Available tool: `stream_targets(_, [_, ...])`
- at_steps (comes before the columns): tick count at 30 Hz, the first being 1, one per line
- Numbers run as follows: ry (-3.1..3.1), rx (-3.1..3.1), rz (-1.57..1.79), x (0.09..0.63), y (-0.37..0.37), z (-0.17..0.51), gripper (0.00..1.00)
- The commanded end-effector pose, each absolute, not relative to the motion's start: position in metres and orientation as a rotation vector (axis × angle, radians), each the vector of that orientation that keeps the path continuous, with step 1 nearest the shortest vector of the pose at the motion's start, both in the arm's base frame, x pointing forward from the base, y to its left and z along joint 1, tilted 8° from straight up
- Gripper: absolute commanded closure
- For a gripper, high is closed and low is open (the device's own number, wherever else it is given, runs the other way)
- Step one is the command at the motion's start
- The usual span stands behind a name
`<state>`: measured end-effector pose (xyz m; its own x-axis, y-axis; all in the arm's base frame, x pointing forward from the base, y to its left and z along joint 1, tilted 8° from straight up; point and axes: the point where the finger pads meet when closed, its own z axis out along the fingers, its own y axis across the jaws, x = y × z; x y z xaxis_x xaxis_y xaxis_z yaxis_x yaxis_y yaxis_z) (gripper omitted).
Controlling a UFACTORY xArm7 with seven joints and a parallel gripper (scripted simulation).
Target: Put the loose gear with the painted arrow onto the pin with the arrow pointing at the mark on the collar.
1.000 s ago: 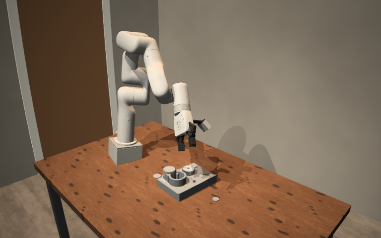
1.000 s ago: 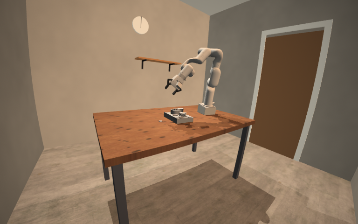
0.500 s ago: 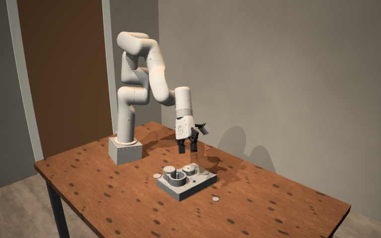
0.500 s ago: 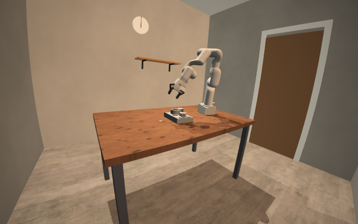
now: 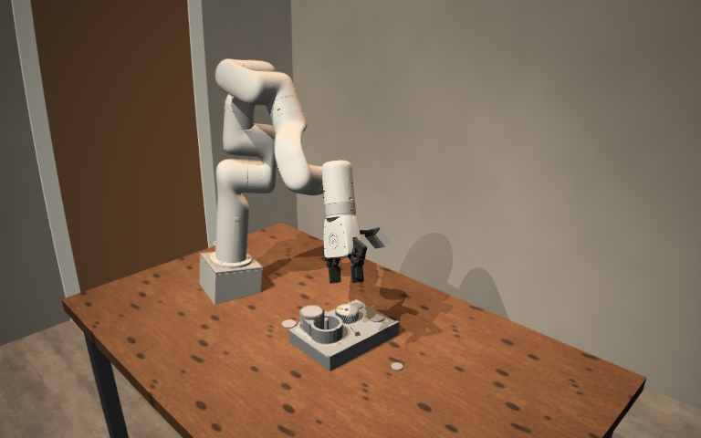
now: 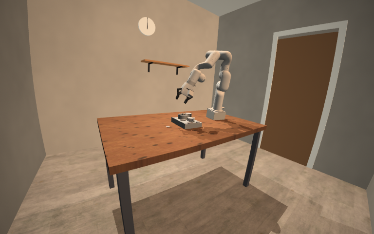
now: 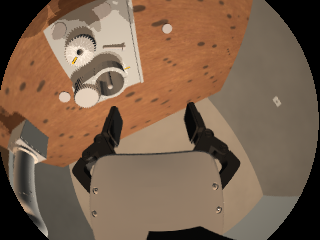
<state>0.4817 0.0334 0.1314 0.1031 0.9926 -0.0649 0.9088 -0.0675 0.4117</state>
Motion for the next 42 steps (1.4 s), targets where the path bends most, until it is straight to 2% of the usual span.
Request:
stream_targets(1, [1.998, 2.075, 0.286, 0.465, 0.055, 0.110, 0.00])
stream_targets(11, [1.998, 2.075, 0.286, 0.465, 0.055, 0.110, 0.00])
stream_targets(18, [2.312, 2.178, 0.188, 0.416, 0.103, 0.065, 0.00])
stream_targets(42, [2.345, 2.190, 0.180, 0.411, 0.107, 0.062, 0.00])
